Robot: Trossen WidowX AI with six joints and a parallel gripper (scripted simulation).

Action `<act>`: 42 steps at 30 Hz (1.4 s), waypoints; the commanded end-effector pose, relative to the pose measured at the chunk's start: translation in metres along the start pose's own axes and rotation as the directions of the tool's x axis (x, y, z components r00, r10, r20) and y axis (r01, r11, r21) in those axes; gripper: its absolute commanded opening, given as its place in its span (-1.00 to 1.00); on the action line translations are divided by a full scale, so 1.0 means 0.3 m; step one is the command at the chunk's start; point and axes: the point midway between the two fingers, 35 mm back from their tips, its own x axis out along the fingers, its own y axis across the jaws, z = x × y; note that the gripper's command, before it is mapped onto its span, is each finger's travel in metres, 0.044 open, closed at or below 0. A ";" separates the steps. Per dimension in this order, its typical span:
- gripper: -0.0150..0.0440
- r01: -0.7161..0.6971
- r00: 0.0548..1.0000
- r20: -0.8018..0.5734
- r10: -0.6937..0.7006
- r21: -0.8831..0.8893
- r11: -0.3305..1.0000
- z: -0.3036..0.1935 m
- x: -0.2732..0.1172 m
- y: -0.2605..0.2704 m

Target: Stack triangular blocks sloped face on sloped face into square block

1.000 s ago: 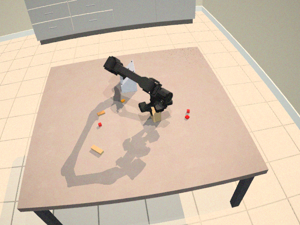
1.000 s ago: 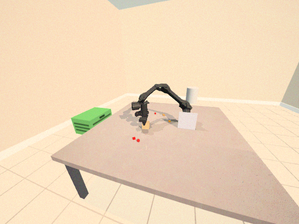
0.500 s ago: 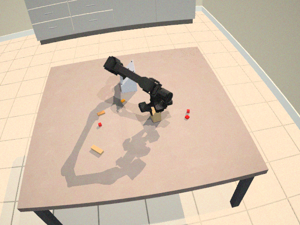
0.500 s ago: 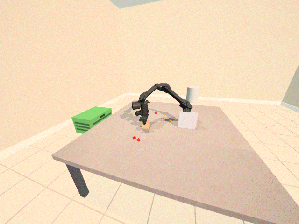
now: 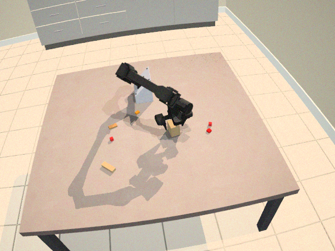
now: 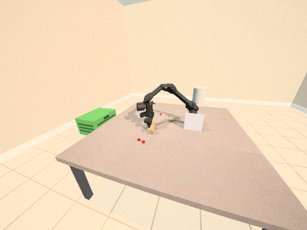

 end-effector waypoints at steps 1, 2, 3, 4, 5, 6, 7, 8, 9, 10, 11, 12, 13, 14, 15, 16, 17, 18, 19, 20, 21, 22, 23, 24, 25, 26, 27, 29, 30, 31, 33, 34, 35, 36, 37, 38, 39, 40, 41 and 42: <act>1.00 0.000 1.000 0.000 0.000 0.000 1.000 0.000 0.000 0.000; 1.00 -0.001 1.000 0.000 0.001 0.000 1.000 0.002 -0.008 0.001; 1.00 -0.002 1.000 0.000 0.002 0.000 1.000 0.006 -0.033 0.002; 1.00 -0.003 1.000 0.001 0.003 0.000 1.000 0.010 -0.063 0.004; 1.00 -0.004 1.000 0.001 0.004 -0.001 1.000 0.014 -0.107 0.006; 1.00 -0.005 1.000 0.001 0.005 -0.001 1.000 0.016 -0.153 0.007; 1.00 -0.006 1.000 0.001 0.006 -0.001 1.000 0.017 -0.202 0.007; 1.00 -0.006 1.000 0.001 0.006 -0.001 1.000 0.014 -0.251 0.007; 1.00 -0.006 1.000 0.000 0.006 -0.001 1.000 0.010 -0.301 0.006; 1.00 -0.005 1.000 0.000 0.005 -0.001 1.000 0.005 -0.338 0.004; 1.00 -0.005 1.000 0.000 0.005 -0.001 1.000 0.001 -0.361 0.003; 1.00 -0.005 1.000 0.000 0.005 -0.001 1.000 0.000 -0.368 0.002; 1.00 -0.005 1.000 0.000 0.005 -0.001 1.000 0.000 -0.368 0.002; 1.00 -0.005 1.000 0.000 0.005 -0.001 1.000 0.000 -0.368 0.002; 1.00 -0.005 1.000 0.000 0.005 -0.001 1.000 0.000 -0.368 0.002; 1.00 -0.005 1.000 0.000 0.005 -0.001 1.000 0.000 -0.368 0.002; 1.00 -0.005 1.000 0.000 0.005 -0.001 1.000 0.000 -0.368 0.002; 1.00 -0.005 1.000 0.000 0.005 -0.001 1.000 0.000 -0.368 0.002; 1.00 0.000 1.000 0.013 0.000 -0.010 1.000 0.005 -0.349 0.011; 1.00 0.000 1.000 0.013 0.000 -0.010 1.000 0.005 -0.349 0.011; 1.00 0.000 1.000 0.013 0.000 -0.010 1.000 0.005 -0.349 0.011; 1.00 0.000 1.000 0.013 0.000 -0.010 1.000 0.005 -0.349 0.011; 1.00 0.000 1.000 0.013 0.000 -0.010 1.000 0.005 -0.349 0.011; 1.00 0.000 1.000 0.013 0.000 -0.010 1.000 0.005 -0.349 0.011; 1.00 0.000 1.000 0.013 0.000 -0.010 1.000 0.005 -0.349 0.011; 1.00 0.000 1.000 0.013 0.000 -0.010 1.000 0.005 -0.349 0.011; 1.00 0.000 1.000 0.013 0.000 -0.010 1.000 0.005 -0.349 0.011; 1.00 0.000 1.000 0.013 0.000 -0.010 1.000 0.005 -0.349 0.011; 1.00 0.000 1.000 0.013 0.000 -0.010 1.000 0.005 -0.349 0.011; 1.00 0.000 1.000 0.013 0.000 -0.010 1.000 0.005 -0.349 0.011; 1.00 0.000 1.000 0.013 0.000 -0.010 1.000 0.005 -0.349 0.011; 1.00 0.000 1.000 0.013 0.000 -0.010 1.000 0.005 -0.349 0.011; 1.00 0.000 1.000 0.013 0.000 -0.010 1.000 0.005 -0.349 0.011; 1.00 0.000 1.000 0.013 0.000 -0.010 1.000 0.005 -0.349 0.011; 1.00 0.000 1.000 0.013 0.000 -0.010 1.000 0.005 -0.349 0.011; 1.00 0.000 1.000 0.013 0.000 -0.010 1.000 0.005 -0.349 0.011; 1.00 0.000 1.000 0.013 0.000 -0.010 1.000 0.005 -0.349 0.011; 1.00 0.000 1.000 0.013 0.000 -0.010 1.000 0.005 -0.349 0.011; 1.00 0.000 1.000 0.013 0.000 -0.010 1.000 0.005 -0.349 0.011; 1.00 0.000 1.000 0.013 0.000 -0.010 1.000 0.005 -0.349 0.011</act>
